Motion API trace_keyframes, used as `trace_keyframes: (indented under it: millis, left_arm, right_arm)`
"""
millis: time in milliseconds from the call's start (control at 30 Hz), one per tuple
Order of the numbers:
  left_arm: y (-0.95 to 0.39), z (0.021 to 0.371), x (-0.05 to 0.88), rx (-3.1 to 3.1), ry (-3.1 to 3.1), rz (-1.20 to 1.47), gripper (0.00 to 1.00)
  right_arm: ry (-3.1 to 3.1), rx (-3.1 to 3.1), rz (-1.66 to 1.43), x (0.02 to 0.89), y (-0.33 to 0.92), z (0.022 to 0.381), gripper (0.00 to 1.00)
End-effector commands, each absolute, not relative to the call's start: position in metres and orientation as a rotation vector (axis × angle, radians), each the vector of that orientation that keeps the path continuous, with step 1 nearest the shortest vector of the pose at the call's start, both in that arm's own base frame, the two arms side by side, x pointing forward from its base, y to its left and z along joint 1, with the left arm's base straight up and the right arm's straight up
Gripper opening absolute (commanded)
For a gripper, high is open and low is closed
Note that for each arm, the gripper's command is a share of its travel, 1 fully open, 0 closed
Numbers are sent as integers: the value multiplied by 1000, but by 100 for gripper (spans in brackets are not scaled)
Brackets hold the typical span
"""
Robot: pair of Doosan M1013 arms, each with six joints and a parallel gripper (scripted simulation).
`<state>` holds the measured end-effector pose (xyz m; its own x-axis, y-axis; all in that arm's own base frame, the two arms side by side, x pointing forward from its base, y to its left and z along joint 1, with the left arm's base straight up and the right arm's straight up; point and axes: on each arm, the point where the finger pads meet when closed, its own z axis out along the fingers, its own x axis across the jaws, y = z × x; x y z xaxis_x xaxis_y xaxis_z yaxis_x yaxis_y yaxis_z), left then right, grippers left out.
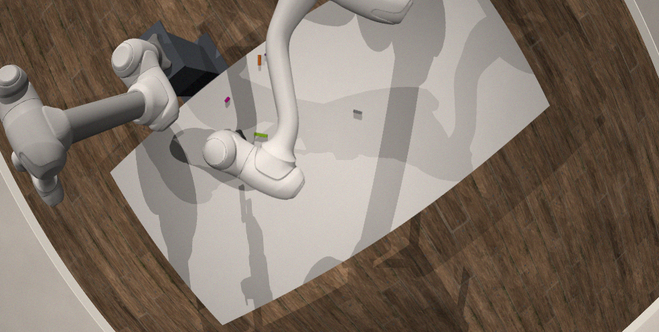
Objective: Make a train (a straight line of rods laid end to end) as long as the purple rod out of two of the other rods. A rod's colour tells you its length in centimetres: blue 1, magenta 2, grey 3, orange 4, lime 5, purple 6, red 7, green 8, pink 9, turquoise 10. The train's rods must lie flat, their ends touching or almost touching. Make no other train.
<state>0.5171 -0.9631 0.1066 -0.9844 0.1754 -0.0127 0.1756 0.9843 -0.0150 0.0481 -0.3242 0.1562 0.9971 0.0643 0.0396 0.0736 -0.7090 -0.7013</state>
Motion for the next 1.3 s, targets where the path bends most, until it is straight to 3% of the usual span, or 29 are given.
trace_keyframes:
  millis: [0,433,467,1267]
  left_arm:
    - [-964,100,558,451,3111,0,100]
    - [-947,88,642,806,3038,-1,100]
    - [-947,88,642,806,3038,-1,54]
    - [-949,87,640,807,3038,0,54]
  right_arm:
    - [-103,-2354,-9,44,-322,159,100]
    - [-103,-2354,-9,44,-322,159,100]
    - [-103,-2354,-9,44,-322,159,100]
    - [-103,-2354,-9,44,-322,159,100]
